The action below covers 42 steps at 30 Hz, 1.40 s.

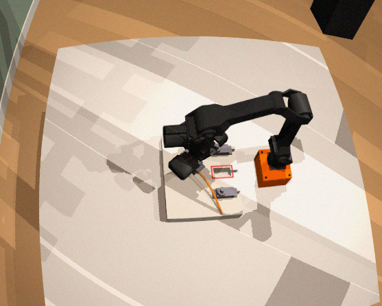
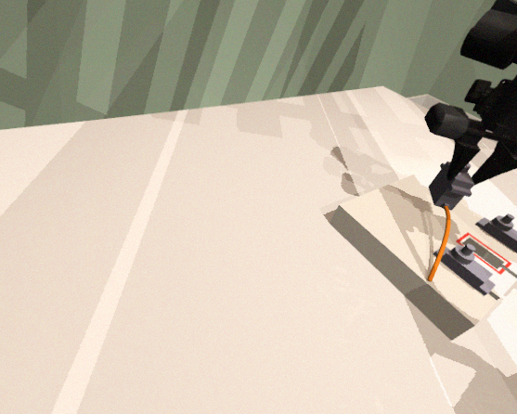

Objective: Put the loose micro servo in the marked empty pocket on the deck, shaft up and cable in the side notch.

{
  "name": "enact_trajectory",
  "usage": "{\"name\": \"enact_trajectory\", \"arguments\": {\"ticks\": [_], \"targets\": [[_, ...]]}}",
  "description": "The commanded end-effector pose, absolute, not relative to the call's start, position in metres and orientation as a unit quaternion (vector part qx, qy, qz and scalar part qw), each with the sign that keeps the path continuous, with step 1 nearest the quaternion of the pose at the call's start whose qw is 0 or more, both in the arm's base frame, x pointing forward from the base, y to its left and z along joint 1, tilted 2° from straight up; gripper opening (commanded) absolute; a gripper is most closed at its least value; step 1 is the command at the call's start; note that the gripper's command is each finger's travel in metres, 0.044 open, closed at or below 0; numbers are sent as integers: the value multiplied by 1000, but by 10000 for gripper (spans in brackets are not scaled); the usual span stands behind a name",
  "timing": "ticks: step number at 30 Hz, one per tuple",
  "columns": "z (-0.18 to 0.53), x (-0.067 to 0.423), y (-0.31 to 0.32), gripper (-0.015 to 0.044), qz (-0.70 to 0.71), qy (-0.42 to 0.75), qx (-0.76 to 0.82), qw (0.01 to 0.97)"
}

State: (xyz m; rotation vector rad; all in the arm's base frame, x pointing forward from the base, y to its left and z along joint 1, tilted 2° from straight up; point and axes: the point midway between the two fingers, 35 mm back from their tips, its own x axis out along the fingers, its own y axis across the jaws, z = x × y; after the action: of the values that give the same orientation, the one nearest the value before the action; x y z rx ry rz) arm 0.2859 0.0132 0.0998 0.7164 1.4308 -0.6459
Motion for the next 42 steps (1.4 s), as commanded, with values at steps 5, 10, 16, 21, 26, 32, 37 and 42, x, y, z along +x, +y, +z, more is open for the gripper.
{"name": "enact_trajectory", "arguments": {"ticks": [5, 10, 16, 21, 26, 32, 37, 42], "targets": [[100, 286, 13, 0, -196, 661, 226, 688], [100, 286, 13, 0, -139, 676, 167, 704], [100, 286, 13, 0, -69, 686, 94, 718], [100, 286, 13, 0, -10, 690, 32, 723], [100, 286, 13, 0, 7, 690, 14, 724], [100, 280, 13, 0, 7, 690, 14, 724], [99, 261, 14, 0, 7, 691, 14, 723], [98, 241, 14, 0, 7, 691, 14, 722]]}}
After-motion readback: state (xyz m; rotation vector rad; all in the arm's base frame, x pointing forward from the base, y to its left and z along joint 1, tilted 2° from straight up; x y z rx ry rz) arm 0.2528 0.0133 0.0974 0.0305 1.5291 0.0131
